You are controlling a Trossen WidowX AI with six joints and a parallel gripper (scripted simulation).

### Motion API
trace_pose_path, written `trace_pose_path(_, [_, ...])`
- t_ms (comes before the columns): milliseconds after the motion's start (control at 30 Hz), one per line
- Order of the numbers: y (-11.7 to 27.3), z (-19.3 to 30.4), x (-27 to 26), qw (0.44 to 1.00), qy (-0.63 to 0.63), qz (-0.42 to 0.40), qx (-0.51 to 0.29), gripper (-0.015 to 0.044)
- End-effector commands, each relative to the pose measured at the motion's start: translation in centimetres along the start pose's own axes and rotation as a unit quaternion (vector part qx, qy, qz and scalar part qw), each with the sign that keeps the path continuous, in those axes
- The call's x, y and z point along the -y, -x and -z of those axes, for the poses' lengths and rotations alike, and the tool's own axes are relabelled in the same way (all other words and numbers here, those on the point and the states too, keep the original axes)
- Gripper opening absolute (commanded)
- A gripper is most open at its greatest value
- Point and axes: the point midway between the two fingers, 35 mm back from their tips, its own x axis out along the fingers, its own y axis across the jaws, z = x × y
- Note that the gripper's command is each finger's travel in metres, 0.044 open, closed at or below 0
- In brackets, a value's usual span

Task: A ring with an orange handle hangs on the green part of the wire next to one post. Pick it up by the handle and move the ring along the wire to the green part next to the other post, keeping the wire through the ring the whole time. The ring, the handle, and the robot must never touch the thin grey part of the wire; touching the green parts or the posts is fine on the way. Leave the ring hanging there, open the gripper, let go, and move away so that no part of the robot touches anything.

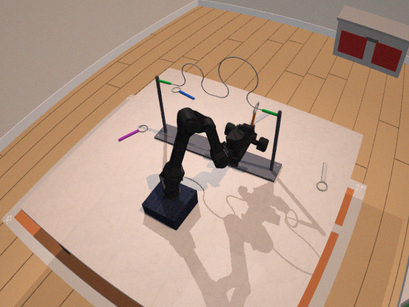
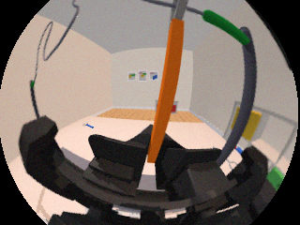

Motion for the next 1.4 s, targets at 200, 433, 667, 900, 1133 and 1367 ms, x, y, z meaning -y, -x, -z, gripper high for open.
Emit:
trace_pose_path(200, [0.1,-0.2,-2.9,0.997,-0.074,0.002,0.001,-0.015])
trace_pose_path(433, [0.1,-0.7,-5.3,0.989,-0.145,0.001,-0.001,-0.015])
trace_pose_path(667, [0.8,-1.3,-6.7,0.982,-0.189,-0.006,-0.029,-0.015])
trace_pose_path(900, [1.7,-2.2,-8.3,0.968,-0.24,-0.017,-0.065,-0.015])
trace_pose_path(1133, [2.8,-3.3,-9.9,0.95,-0.294,-0.032,-0.104,-0.015])
trace_pose_path(1367, [4.0,-4.8,-11.5,0.923,-0.352,-0.053,-0.144,-0.015])
